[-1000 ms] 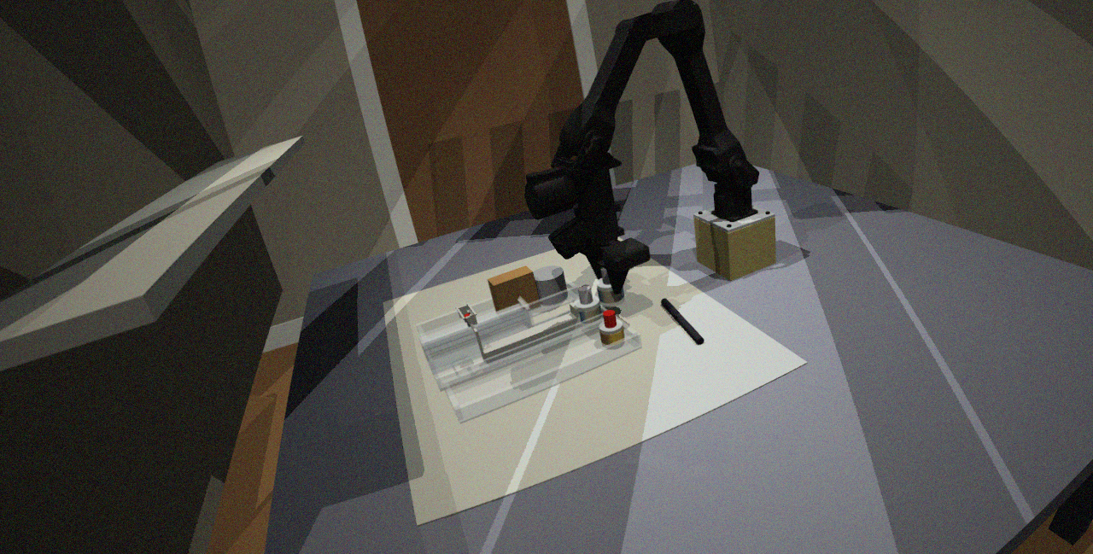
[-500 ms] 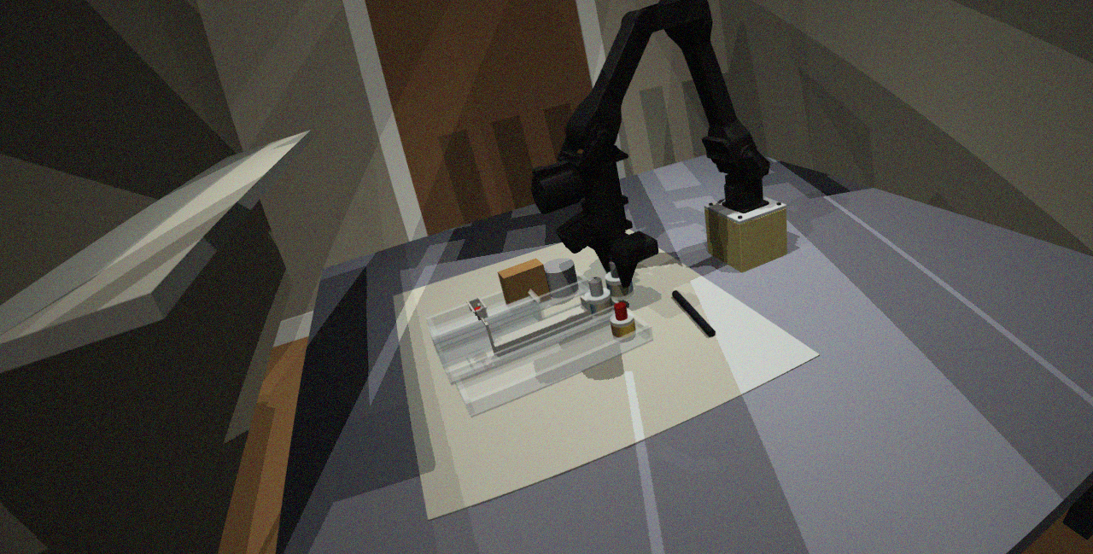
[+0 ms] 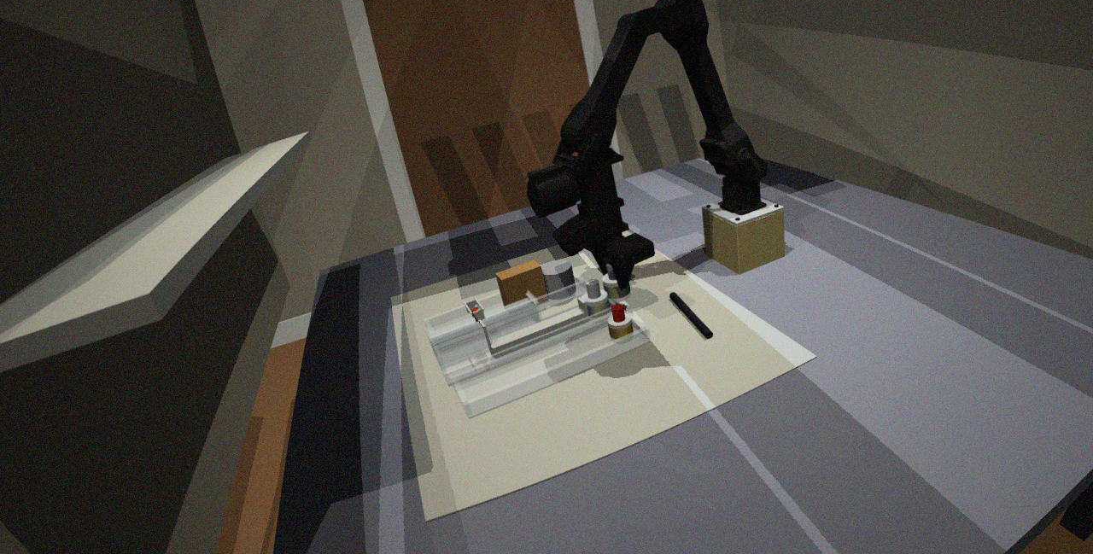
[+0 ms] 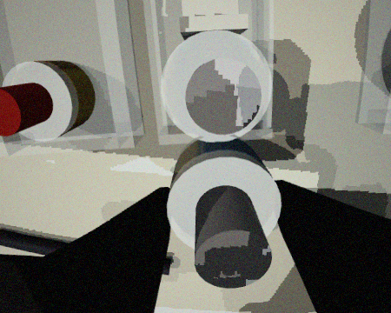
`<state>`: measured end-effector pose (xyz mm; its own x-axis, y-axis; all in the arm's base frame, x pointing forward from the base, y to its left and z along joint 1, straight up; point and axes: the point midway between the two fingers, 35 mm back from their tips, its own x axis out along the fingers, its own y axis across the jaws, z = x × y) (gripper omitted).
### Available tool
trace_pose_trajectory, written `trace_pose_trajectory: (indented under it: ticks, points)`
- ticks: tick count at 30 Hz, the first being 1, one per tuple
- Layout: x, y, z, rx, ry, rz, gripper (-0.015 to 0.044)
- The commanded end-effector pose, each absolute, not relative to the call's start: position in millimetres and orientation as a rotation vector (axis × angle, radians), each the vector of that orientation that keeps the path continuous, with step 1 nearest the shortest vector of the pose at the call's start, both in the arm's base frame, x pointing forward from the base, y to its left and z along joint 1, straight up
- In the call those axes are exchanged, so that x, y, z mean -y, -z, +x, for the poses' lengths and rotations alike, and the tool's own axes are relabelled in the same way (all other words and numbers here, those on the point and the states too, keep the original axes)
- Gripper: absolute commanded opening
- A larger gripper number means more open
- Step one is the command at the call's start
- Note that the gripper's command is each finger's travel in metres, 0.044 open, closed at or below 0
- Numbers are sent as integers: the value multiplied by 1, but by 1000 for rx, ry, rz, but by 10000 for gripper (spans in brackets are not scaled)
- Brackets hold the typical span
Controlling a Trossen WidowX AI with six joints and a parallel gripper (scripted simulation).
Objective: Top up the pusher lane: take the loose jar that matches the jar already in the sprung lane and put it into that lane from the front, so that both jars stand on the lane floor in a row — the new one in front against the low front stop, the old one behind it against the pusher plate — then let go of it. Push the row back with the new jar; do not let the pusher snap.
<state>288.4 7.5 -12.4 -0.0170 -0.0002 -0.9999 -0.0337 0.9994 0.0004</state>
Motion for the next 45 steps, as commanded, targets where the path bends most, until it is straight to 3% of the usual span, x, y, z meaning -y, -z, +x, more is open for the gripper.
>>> trace_pose_trajectory:
  ticks: [1,45]
  points:
    - [-8,9,301,-1552,-23,-22,0]
    - [-8,6,321,-1551,-23,-22,0]
